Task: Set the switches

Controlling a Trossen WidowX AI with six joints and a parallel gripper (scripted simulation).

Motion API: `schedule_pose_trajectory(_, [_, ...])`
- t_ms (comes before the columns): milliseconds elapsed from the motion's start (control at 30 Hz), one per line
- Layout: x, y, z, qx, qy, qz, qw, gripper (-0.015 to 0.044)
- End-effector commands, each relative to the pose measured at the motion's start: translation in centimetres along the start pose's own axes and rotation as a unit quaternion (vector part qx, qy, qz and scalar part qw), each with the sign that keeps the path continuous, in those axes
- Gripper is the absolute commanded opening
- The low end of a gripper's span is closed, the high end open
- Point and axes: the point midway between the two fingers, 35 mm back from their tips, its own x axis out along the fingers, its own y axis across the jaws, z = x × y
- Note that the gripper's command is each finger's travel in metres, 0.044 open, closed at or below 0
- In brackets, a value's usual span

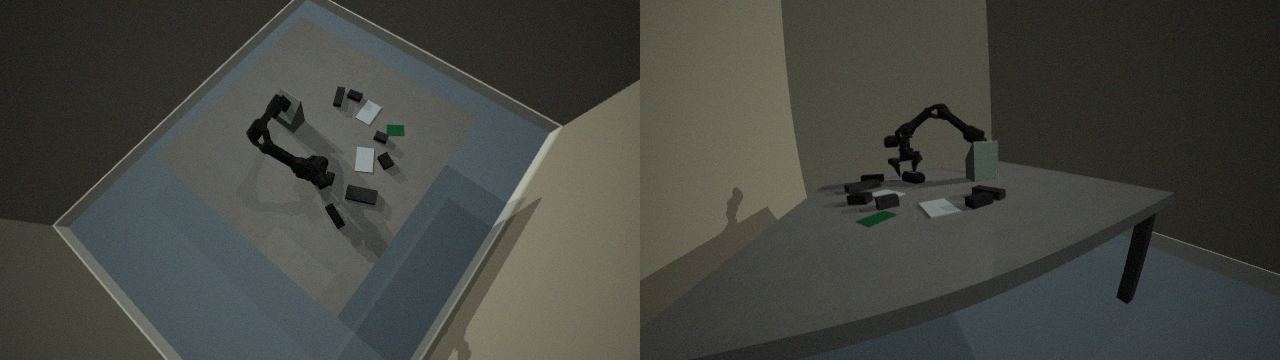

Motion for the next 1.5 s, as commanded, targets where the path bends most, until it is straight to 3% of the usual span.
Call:
schedule_pose_trajectory(0, [0.7,0.0,0.3,-0.004,-0.004,0.002,1.0,0.0414])
schedule_pose_trajectory(133, [0.7,0.0,0.3,-0.004,-0.004,0.002,1.0,0.0326])
schedule_pose_trajectory(1467, [-0.9,0.0,0.8,-0.004,-0.004,0.001,1.0,0.0336])
